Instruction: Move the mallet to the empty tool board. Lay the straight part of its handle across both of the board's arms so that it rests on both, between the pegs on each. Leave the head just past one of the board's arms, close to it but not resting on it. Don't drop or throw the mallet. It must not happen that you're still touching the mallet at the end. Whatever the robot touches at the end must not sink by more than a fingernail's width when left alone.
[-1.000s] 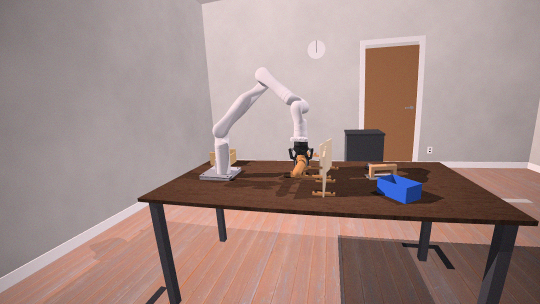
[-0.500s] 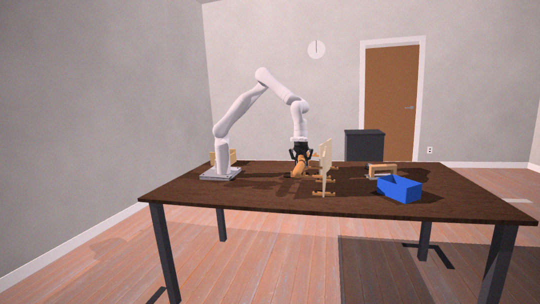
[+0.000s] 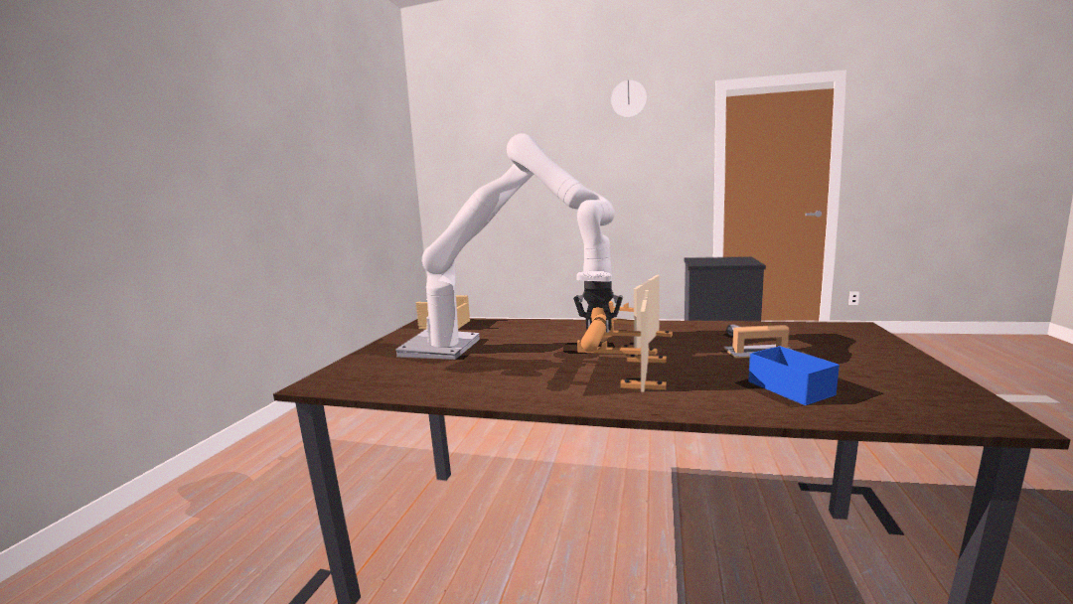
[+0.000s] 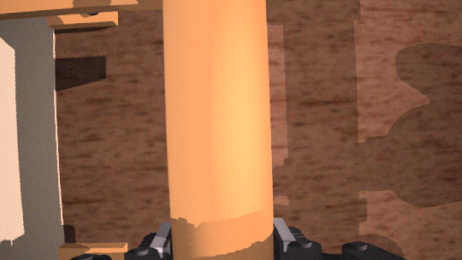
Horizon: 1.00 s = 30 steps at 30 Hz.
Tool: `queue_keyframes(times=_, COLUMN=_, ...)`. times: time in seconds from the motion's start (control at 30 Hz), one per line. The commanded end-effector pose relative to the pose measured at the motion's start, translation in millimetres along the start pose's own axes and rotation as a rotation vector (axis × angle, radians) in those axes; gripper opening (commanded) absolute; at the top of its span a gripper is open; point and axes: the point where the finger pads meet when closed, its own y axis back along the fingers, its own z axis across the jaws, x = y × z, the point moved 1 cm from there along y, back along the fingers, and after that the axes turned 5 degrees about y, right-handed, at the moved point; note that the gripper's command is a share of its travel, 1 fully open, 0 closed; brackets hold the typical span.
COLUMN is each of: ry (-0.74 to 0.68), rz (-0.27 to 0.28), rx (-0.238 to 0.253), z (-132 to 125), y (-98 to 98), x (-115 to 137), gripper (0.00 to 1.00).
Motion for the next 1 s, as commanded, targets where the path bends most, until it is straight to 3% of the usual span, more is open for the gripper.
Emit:
queue_keyframes(times=0.0, ry=0.000, rz=0.000, rx=0.003, z=-0.9, y=6.2, x=0.0, gripper=0.10)
queue_keyframes(times=0.3, ry=0.001, rz=0.000, rx=0.003, z=-0.9, y=62.4, x=-0.1, gripper=0.10)
queue_keyframes(times=0.37, ry=0.001, rz=0.000, rx=0.003, z=-0.9, y=62.4, x=-0.1, gripper=0.10)
queue_keyframes(times=0.57, ry=0.001, rz=0.000, rx=0.003, z=-0.5, y=94.5, x=0.0, gripper=0.10)
queue_keyframes(times=0.97, ry=0.000, rz=0.000, rx=0.003, z=-4.6, y=100.3, x=-10.1, gripper=0.10)
